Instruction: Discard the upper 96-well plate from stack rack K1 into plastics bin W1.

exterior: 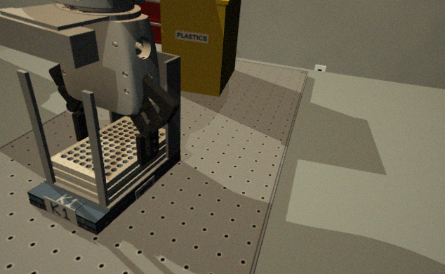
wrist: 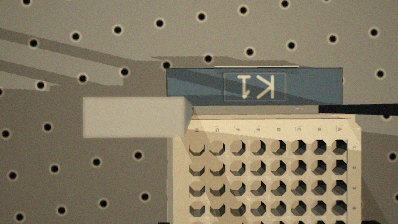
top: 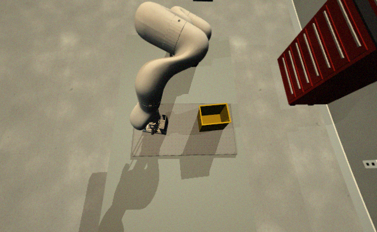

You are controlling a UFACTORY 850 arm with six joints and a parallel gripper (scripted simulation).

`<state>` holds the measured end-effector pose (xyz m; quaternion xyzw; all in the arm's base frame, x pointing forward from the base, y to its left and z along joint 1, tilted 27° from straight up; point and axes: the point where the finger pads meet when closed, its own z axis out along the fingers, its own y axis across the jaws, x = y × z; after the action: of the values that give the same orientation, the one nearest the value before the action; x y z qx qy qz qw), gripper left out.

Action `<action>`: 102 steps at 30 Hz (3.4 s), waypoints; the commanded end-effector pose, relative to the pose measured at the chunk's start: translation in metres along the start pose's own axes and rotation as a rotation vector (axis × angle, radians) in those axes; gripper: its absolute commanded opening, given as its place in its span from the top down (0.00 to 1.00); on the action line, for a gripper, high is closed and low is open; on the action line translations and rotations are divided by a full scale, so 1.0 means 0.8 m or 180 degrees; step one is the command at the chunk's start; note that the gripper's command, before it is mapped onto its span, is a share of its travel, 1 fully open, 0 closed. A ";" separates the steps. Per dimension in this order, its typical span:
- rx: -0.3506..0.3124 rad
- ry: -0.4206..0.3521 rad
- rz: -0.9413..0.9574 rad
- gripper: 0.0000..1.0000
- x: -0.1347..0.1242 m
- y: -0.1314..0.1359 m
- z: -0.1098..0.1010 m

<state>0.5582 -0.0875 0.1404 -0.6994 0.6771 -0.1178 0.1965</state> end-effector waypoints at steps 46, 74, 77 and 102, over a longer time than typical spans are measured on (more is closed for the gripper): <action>0.0005 0.0002 -0.0001 1.00 0.000 -0.001 -0.001; 0.0005 0.0002 -0.0001 1.00 0.000 -0.001 -0.009; 0.0006 0.0002 -0.0001 1.00 0.000 -0.001 -0.011; 0.0005 0.0002 -0.0001 1.00 0.000 -0.001 -0.026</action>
<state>0.5493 -0.0899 0.1586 -0.6993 0.6770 -0.1180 0.1966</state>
